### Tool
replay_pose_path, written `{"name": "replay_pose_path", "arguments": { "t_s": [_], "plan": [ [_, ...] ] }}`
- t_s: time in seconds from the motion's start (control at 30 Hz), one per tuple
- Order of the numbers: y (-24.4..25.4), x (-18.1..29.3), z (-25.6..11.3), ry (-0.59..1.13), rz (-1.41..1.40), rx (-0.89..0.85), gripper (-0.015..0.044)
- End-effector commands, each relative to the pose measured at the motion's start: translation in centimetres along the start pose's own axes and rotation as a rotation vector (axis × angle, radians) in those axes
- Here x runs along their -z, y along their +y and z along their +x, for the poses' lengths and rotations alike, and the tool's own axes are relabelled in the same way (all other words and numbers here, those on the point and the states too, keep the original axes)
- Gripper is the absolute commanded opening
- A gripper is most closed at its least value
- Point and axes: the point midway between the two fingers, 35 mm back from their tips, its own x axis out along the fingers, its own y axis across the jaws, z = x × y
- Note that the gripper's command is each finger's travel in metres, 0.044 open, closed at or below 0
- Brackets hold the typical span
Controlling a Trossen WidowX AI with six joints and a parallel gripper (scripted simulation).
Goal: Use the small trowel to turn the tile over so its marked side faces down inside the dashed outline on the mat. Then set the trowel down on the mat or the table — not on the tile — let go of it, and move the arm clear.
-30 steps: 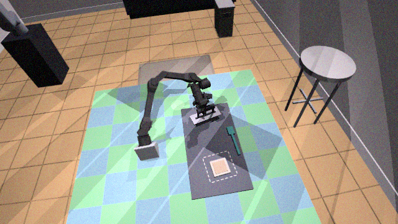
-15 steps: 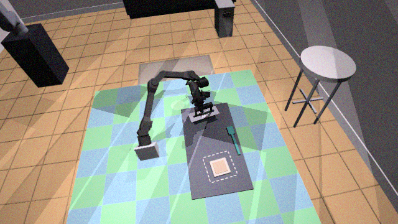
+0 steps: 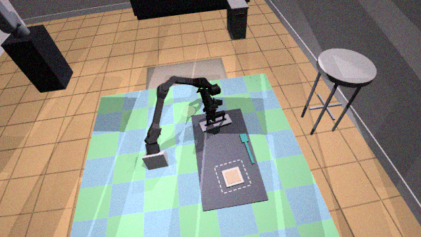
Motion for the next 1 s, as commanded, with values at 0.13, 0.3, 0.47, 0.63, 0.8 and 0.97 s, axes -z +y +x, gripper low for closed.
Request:
{"name": "replay_pose_path", "arguments": {
  "t_s": [0.13,0.3,0.47,0.63,0.8,0.97],
  "plan": [
    [0.5,-0.1,0.7,-0.004,0.007,0.011,0.0],
    [0.5,-0.1,0.7,-0.004,0.007,0.011,0.0131],
    [0.5,-0.1,0.7,-0.004,0.007,0.011,0.0263],
    [0.5,-0.1,0.7,-0.004,0.007,0.011,0.03],
    [0.5,-0.1,0.7,-0.004,0.007,0.011,0.03],
    [0.6,-0.2,-1.1,-0.004,0.006,0.01,0.03]
  ]
}}
